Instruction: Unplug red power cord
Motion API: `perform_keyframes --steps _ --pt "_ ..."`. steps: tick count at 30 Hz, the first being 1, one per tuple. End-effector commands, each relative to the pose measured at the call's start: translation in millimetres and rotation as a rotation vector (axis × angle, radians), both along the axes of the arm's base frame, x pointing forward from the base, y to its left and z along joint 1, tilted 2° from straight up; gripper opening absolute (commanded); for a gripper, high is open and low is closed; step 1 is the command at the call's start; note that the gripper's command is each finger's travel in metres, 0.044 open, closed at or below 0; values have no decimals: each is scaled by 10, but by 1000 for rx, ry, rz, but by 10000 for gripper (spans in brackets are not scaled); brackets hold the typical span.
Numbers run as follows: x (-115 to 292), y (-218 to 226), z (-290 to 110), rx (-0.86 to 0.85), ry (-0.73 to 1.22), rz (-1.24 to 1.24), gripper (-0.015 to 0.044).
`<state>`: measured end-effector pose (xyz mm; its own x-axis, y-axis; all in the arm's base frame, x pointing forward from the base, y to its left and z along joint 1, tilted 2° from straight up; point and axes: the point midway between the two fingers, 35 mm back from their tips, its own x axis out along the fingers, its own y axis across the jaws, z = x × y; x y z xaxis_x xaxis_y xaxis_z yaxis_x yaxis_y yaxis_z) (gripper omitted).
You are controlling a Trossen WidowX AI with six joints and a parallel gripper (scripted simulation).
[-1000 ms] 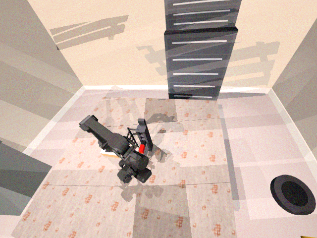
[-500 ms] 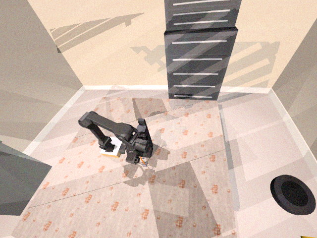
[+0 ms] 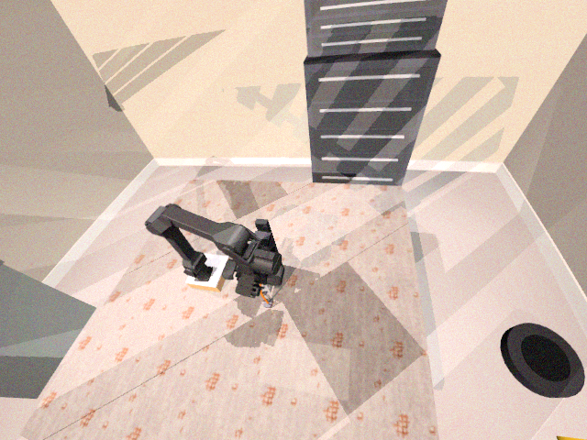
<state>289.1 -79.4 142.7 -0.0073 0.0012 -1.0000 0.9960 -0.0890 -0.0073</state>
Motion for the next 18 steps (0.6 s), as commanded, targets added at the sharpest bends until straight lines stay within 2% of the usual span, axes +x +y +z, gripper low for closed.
perform_keyframes --steps 1,18 --pt "1 79 1 5 1 -3 160" --pt "5 269 -14 6 1 -3 160"
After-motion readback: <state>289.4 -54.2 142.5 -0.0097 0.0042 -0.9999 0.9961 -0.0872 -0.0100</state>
